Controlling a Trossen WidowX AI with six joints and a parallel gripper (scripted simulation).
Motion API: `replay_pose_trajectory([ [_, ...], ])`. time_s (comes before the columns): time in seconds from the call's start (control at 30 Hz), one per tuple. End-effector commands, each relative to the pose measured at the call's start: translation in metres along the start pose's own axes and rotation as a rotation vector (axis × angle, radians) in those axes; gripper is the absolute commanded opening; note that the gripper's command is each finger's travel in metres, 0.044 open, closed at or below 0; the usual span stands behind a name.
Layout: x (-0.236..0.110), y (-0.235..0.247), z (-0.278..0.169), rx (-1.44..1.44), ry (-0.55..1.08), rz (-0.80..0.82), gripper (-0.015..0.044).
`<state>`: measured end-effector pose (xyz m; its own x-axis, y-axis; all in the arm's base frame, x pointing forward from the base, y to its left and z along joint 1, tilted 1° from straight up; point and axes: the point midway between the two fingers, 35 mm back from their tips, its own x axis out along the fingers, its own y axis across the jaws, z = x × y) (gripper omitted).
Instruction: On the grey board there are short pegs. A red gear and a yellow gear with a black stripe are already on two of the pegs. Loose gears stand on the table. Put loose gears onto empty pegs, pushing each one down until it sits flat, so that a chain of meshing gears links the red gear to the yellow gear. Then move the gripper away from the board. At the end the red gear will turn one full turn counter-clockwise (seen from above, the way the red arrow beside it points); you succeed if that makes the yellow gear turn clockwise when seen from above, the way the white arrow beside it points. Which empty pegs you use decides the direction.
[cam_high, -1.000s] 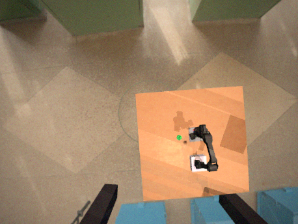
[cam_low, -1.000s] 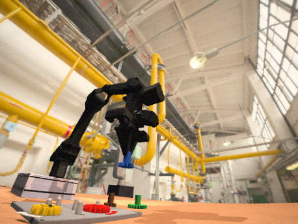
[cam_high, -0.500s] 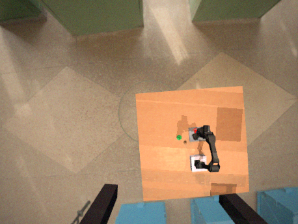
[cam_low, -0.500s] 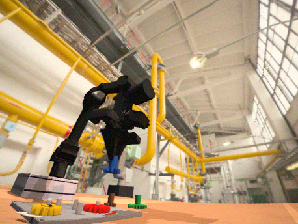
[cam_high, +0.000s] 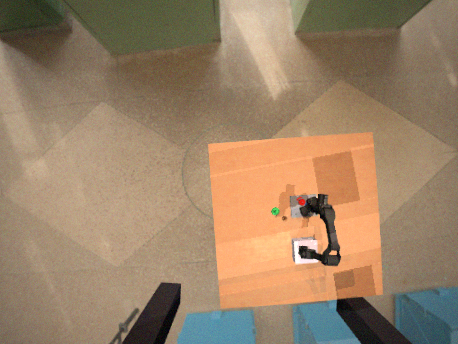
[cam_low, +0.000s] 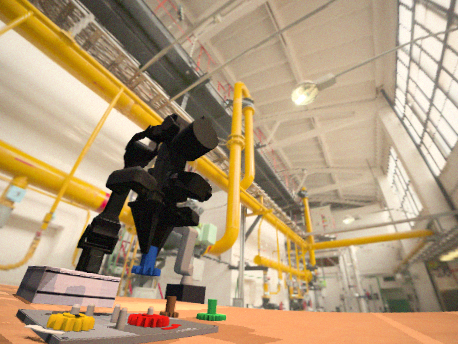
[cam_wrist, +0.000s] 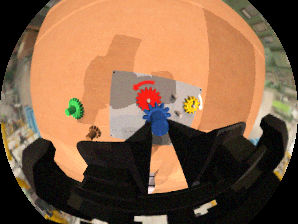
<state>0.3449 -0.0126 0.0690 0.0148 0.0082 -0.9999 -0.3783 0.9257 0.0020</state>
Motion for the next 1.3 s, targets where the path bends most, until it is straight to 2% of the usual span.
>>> replay_pose_trajectory([
  [0.0,0.004,-0.007,-0.007,-0.006,-0.002,-0.005,0.0],
  [0.23,0.011,-0.017,-0.019,-0.007,-0.001,-0.006,0.0],
  [1.27,0.01,-0.018,-0.02,-0.007,-0.001,-0.006,0.0],
])
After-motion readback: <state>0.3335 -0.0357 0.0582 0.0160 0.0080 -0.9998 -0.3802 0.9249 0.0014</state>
